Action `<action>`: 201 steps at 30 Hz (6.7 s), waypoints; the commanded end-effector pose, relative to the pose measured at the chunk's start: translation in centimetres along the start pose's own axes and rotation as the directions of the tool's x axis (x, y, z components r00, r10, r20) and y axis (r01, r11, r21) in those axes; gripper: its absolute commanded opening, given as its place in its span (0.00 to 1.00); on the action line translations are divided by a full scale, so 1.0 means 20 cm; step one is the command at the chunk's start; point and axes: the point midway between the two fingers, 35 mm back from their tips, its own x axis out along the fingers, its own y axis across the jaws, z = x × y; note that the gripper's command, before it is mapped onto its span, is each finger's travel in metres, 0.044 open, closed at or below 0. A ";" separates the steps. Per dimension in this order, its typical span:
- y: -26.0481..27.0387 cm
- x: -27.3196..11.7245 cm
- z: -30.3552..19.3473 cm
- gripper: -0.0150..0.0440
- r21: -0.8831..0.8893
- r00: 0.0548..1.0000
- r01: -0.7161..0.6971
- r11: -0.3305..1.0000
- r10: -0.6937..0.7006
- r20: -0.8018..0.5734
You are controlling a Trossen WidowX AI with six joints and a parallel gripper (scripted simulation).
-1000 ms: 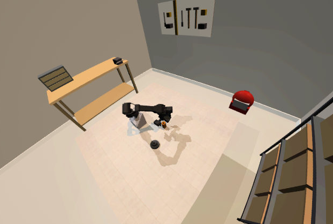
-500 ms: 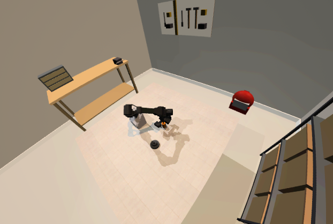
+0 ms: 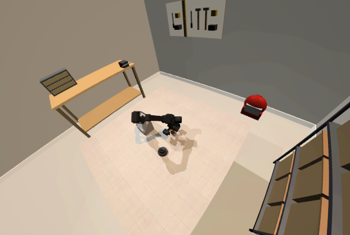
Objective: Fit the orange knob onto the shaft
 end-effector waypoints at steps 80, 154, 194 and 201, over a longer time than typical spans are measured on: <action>-0.44 -0.57 0.24 0.25 -0.016 0.999 -0.031 0.999 0.031 0.006; -1.05 -0.28 0.31 0.25 0.000 1.000 0.014 1.000 -0.014 -0.002; -1.06 -0.30 0.32 0.25 -0.208 1.000 0.013 0.978 -0.014 -0.002; -1.06 -0.31 0.32 0.25 -0.328 1.000 0.013 0.945 -0.014 -0.002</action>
